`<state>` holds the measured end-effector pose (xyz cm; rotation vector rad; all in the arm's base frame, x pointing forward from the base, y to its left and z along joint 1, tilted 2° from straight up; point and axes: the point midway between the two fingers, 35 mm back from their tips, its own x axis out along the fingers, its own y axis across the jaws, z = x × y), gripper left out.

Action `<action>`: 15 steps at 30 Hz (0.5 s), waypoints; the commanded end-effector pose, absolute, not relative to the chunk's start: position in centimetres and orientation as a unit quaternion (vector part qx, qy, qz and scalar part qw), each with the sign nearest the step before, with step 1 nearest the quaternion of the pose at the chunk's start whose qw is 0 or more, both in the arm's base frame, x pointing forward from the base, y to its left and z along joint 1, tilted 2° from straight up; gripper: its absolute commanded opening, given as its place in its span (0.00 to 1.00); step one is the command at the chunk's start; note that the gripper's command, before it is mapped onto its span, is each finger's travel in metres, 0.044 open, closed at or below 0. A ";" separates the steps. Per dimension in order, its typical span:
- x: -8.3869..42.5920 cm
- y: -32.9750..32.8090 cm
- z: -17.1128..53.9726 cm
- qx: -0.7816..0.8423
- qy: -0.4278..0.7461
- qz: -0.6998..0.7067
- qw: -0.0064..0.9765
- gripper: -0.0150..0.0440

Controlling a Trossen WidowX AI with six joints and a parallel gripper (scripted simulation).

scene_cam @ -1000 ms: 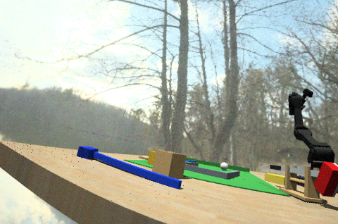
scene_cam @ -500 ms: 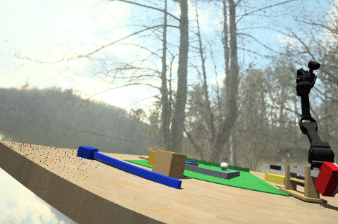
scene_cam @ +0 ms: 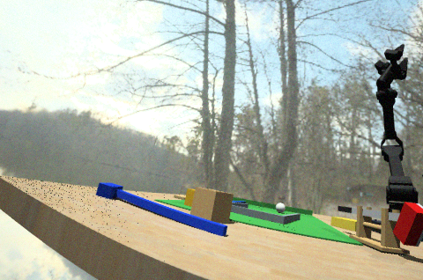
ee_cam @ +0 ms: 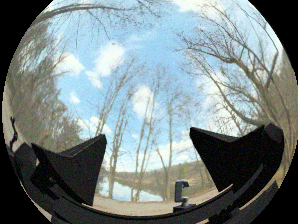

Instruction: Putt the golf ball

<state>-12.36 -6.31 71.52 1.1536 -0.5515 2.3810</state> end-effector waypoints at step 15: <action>0.9 15.7 67.3 0.349 -0.145 0.742 0.554 1.00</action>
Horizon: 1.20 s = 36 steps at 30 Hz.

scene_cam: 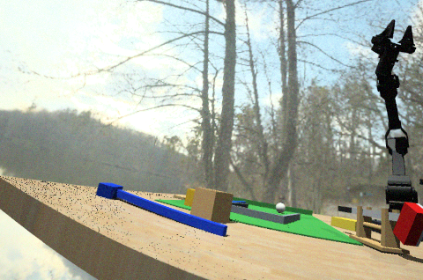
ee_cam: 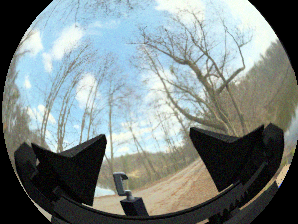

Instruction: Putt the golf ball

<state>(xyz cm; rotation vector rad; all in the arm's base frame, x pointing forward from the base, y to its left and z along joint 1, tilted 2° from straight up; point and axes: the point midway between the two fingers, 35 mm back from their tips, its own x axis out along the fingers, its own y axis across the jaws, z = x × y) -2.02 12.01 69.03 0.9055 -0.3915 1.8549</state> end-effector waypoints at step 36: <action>25.8 22.4 18.7 -0.393 0.283 0.539 0.689 1.00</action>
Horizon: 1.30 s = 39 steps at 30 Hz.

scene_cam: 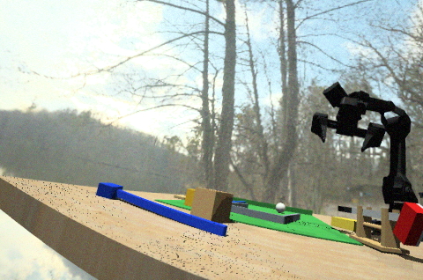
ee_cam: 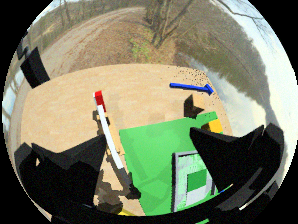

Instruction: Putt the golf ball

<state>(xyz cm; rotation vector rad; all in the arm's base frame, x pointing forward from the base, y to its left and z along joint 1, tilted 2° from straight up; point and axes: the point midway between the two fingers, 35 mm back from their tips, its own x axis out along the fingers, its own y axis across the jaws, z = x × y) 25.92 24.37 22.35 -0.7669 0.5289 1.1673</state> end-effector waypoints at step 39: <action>24.0 17.5 5.3 -0.468 0.377 0.593 0.536 1.00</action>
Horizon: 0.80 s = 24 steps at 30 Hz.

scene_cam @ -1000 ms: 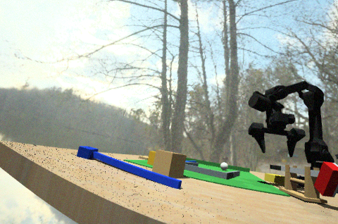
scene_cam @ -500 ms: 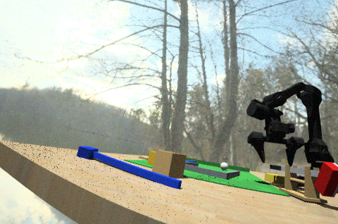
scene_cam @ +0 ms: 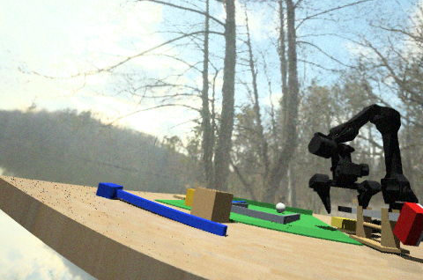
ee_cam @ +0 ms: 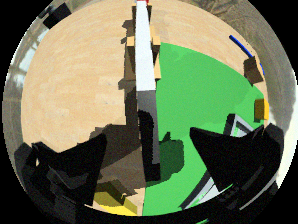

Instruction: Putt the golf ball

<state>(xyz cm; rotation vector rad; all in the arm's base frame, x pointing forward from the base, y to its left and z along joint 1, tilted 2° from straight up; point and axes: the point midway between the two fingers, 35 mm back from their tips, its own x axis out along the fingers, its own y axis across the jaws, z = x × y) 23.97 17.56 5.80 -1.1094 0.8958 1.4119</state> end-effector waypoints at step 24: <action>24.0 17.6 4.4 -0.466 0.378 0.593 0.537 0.33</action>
